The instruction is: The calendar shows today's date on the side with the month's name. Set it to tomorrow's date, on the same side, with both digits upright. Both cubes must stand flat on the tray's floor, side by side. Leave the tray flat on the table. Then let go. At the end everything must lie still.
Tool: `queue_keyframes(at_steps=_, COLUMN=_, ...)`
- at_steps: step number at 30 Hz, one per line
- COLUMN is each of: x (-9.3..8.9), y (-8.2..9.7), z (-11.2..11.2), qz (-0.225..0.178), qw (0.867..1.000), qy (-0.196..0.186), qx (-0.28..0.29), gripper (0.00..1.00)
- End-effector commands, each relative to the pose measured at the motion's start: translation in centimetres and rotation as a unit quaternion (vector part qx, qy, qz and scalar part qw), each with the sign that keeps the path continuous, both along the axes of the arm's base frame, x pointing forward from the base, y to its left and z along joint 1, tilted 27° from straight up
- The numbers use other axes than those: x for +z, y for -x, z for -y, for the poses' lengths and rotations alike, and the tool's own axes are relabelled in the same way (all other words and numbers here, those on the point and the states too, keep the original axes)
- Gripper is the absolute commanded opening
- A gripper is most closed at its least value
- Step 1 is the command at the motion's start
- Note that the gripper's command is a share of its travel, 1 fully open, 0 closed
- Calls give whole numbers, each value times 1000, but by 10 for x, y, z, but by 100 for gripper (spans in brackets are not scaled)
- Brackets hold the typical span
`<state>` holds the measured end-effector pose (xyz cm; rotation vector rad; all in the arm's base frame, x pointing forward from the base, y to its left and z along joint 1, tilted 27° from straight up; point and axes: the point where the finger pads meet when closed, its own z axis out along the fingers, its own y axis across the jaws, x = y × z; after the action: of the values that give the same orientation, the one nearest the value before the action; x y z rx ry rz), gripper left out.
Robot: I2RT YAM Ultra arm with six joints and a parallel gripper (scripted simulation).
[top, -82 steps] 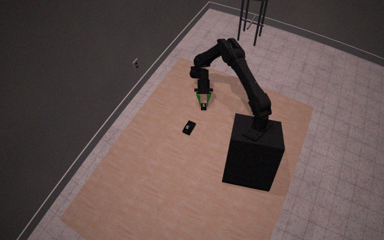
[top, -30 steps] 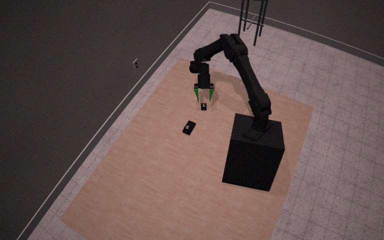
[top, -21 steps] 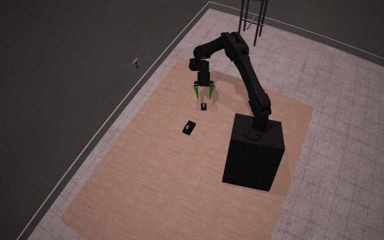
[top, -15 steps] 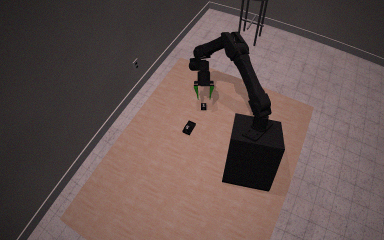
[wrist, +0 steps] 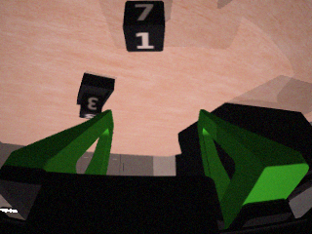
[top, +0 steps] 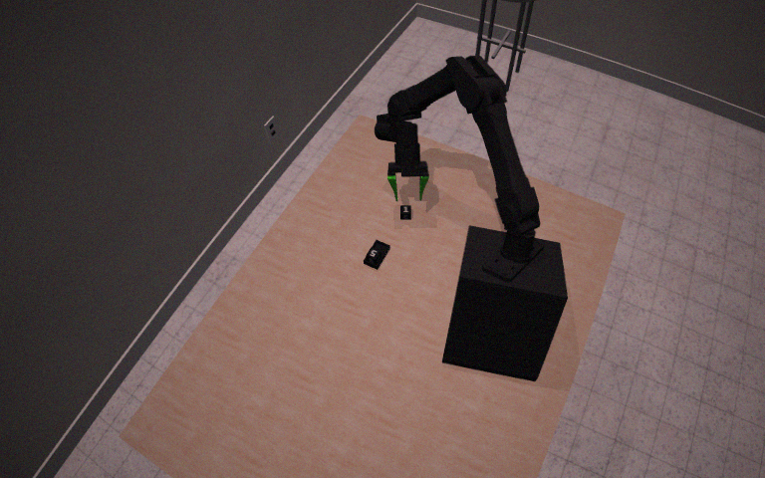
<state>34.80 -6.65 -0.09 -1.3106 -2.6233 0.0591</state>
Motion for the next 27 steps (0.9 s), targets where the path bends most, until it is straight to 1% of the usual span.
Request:
queue_keyframes(at_steps=1, x=7, y=-15, z=3, qz=44, qw=999, qy=32, qx=1, gripper=64)
queue_keyframes(at_steps=6, x=7, y=-15, z=3, qz=47, qw=998, qy=37, qx=2, gripper=64)
queue_keyframes(at_steps=9, x=6, y=-15, z=2, qz=59, qw=997, qy=54, qx=6, gripper=64)
queue_keyframes(at_steps=11, x=6, y=-15, z=2, qz=59, qw=997, qy=54, qx=6, gripper=64)
queue_keyframes(at_steps=16, x=6, y=-14, z=1, qz=101, qw=989, qy=110, qx=14, gripper=64)
queue_keyframes(at_steps=18, x=6, y=-14, z=1, qz=115, qw=985, qy=127, qx=16, gripper=64)
queue_keyframes(at_steps=27, x=6, y=-14, z=0, qz=133, qw=979, qy=150, qx=19, gripper=64)
